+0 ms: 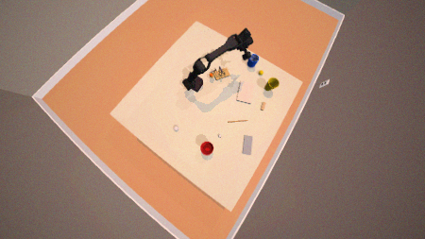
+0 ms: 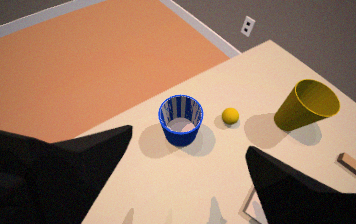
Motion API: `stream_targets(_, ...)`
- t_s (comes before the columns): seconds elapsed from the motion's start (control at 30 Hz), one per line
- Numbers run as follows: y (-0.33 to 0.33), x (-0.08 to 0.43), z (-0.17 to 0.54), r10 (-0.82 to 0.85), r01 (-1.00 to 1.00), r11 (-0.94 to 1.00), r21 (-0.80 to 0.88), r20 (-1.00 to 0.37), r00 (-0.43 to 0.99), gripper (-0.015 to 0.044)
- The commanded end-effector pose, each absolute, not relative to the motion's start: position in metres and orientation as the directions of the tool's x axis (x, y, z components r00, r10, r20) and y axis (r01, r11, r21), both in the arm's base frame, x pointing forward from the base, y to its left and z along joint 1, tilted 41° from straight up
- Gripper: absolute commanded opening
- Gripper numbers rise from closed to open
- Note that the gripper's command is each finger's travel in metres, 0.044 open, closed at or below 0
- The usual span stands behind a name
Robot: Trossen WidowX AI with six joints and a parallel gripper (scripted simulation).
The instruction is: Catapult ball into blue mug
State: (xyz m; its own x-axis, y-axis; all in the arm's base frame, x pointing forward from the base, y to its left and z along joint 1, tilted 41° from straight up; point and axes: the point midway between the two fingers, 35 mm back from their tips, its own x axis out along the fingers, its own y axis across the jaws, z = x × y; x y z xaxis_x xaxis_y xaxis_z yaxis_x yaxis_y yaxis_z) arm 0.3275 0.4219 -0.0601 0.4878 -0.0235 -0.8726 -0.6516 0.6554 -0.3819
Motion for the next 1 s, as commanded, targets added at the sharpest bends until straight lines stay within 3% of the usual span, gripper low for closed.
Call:
stream_targets(0.0, 0.422, 0.329, -0.059, -0.025, -0.65, 0.654, -0.387, -0.87, 0.493, 0.044)
stream_targets(0.57, 0.422, 0.329, -0.059, -0.025, -0.65, 0.654, -0.387, -0.87, 0.493, 0.0)
stream_targets(0.97, 0.415, 0.308, -0.069, -0.071, -0.707, 0.571, -0.418, -0.883, 0.464, 0.0)
